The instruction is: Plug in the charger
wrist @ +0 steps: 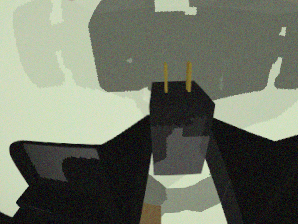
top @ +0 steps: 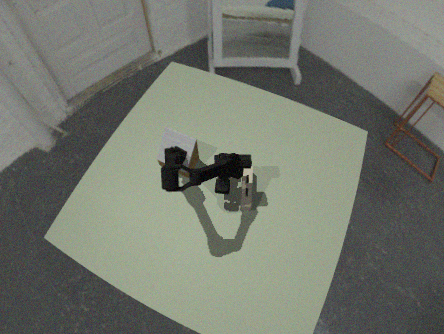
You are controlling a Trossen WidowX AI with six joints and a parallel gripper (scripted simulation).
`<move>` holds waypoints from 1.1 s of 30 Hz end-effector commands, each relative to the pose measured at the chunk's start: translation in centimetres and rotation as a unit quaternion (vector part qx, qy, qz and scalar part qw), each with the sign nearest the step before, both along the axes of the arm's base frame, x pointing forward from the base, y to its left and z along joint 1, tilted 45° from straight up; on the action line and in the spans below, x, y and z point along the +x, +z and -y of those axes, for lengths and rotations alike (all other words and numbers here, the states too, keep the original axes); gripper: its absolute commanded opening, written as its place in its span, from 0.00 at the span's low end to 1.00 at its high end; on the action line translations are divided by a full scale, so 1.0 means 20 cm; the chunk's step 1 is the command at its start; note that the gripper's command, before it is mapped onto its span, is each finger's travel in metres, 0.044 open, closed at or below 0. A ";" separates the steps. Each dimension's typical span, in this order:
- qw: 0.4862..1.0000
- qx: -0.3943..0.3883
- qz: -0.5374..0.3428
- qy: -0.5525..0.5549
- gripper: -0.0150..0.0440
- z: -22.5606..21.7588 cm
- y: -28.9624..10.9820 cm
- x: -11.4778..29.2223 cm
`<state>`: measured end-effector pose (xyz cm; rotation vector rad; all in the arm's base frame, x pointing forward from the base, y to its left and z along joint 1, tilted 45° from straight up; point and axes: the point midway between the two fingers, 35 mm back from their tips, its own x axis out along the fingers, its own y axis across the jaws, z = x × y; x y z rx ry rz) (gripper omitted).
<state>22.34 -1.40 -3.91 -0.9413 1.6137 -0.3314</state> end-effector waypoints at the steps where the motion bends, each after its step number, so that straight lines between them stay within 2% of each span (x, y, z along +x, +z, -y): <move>1: 1.000 0.001 0.000 -0.002 0.25 -0.01 -0.01 0.03; 33: 1.000 0.001 0.000 -0.001 0.25 -0.07 -0.06 0.17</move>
